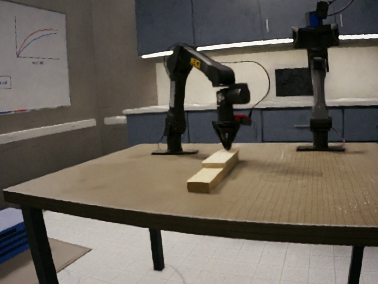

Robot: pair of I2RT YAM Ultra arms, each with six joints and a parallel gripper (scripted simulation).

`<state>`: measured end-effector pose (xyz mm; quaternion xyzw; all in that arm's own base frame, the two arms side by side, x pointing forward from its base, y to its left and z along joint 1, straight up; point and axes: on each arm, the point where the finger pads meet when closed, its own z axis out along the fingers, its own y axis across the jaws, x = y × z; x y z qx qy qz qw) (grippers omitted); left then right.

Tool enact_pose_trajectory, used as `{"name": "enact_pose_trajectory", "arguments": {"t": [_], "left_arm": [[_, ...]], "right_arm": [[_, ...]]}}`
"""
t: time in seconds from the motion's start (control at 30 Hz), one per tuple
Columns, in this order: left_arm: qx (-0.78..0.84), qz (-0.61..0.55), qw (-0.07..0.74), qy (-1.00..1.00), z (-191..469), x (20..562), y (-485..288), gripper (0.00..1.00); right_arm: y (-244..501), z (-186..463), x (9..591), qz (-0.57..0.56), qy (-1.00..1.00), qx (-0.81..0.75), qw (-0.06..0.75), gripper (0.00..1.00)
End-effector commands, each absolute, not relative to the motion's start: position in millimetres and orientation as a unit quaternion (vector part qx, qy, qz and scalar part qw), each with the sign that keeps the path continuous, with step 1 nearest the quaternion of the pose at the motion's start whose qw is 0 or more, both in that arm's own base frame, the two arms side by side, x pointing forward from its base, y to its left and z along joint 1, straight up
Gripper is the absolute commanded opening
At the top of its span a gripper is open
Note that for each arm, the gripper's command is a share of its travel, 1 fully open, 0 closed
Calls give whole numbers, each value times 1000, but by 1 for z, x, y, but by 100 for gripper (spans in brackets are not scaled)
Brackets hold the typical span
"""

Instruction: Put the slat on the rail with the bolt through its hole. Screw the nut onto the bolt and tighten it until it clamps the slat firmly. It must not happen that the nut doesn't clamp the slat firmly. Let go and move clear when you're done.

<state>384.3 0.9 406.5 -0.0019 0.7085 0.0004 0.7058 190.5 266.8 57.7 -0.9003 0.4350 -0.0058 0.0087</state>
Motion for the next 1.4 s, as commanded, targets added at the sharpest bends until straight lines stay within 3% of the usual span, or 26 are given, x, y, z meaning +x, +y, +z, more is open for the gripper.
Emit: {"name": "enact_pose_trajectory", "arguments": {"t": [0.0,1.37], "left_arm": [[-2,0,710,704,411,383,1,100],[-2,0,710,704,411,383,1,100]], "right_arm": [[269,56,192,-5,435,-900,14,12],[269,51,192,-4,435,-900,11,12]]}}
